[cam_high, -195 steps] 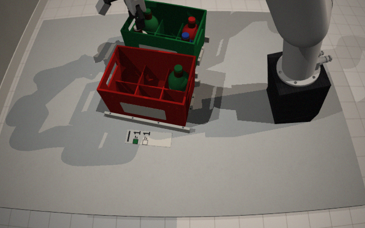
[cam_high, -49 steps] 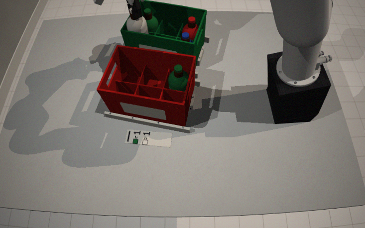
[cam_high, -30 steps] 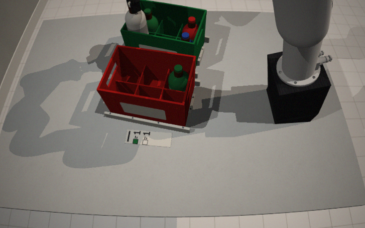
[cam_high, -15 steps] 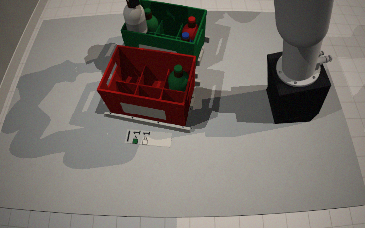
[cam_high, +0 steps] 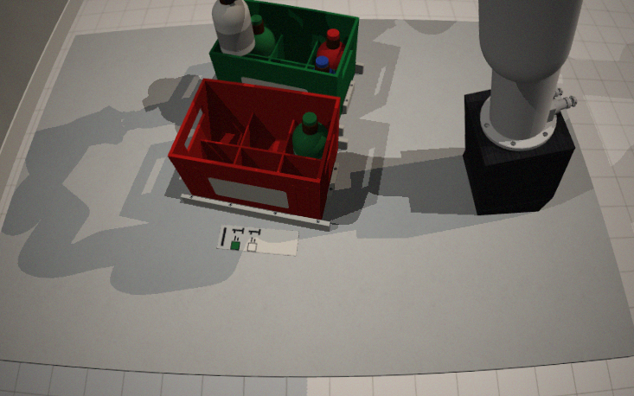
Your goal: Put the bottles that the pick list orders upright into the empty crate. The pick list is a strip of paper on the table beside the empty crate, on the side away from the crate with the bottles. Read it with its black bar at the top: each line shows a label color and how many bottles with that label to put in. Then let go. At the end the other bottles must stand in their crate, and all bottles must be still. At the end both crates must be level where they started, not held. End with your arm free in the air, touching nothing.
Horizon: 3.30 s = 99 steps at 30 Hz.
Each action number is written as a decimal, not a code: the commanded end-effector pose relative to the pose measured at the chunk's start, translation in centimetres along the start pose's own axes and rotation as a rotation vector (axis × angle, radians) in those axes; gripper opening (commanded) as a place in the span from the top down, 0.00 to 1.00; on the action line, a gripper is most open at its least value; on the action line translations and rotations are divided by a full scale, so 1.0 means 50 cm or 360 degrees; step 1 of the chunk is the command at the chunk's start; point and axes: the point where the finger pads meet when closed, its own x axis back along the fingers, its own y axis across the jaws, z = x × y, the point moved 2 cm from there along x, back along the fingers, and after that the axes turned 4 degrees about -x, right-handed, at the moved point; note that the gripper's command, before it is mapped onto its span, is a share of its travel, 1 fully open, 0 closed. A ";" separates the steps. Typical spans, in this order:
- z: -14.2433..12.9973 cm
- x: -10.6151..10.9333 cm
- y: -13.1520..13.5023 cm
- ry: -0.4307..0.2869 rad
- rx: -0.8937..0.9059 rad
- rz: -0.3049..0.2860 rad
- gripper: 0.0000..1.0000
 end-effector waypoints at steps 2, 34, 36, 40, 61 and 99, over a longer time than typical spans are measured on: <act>0.001 0.018 0.002 0.0004 0.0000 -0.0006 1.00; 0.004 0.059 -0.030 0.0004 0.0000 -0.0006 1.00; 0.005 0.059 -0.038 0.0004 0.0000 -0.0006 1.00; 0.007 0.059 -0.054 0.0004 0.0000 -0.0006 1.00; 0.014 0.059 -0.129 0.0004 0.0000 -0.0005 1.00; 0.027 0.058 -0.265 0.0004 0.0000 -0.0004 1.00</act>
